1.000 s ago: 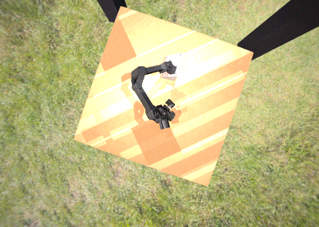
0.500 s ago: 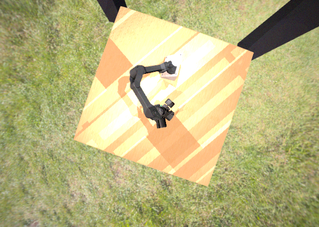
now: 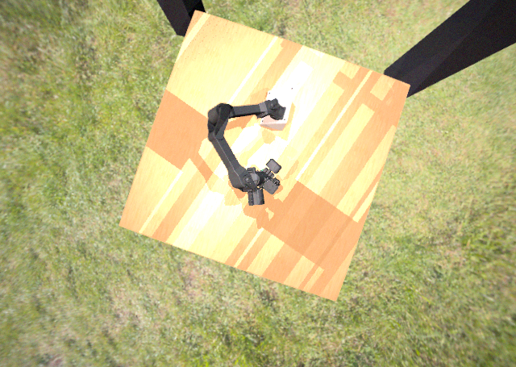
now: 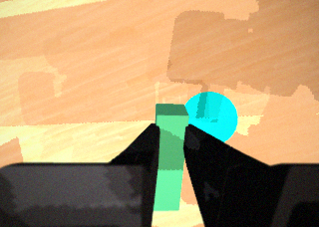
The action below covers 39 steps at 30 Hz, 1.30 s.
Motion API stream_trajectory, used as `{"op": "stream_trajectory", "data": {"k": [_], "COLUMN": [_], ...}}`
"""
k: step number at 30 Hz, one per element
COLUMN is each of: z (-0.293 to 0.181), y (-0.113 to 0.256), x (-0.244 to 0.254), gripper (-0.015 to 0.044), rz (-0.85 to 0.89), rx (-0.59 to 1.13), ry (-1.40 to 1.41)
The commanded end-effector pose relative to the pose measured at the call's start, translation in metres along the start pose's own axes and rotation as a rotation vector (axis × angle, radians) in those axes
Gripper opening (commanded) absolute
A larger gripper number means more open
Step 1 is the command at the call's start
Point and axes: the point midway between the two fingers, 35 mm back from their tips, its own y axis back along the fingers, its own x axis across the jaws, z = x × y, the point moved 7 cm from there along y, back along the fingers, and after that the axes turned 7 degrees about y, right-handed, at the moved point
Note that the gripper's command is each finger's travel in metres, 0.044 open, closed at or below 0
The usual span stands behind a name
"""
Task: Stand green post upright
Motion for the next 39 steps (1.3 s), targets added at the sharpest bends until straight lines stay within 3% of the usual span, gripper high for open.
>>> {"op": "stream_trajectory", "data": {"k": [1, 39], "z": [-0.003, -0.022], "y": [-0.001, -0.013], "x": [0.001, -0.002], "gripper": [0.0023, 0.0023], "rz": [0.015, 0.078], "rx": [-0.037, -0.308], "ry": [0.005, 0.02]}}
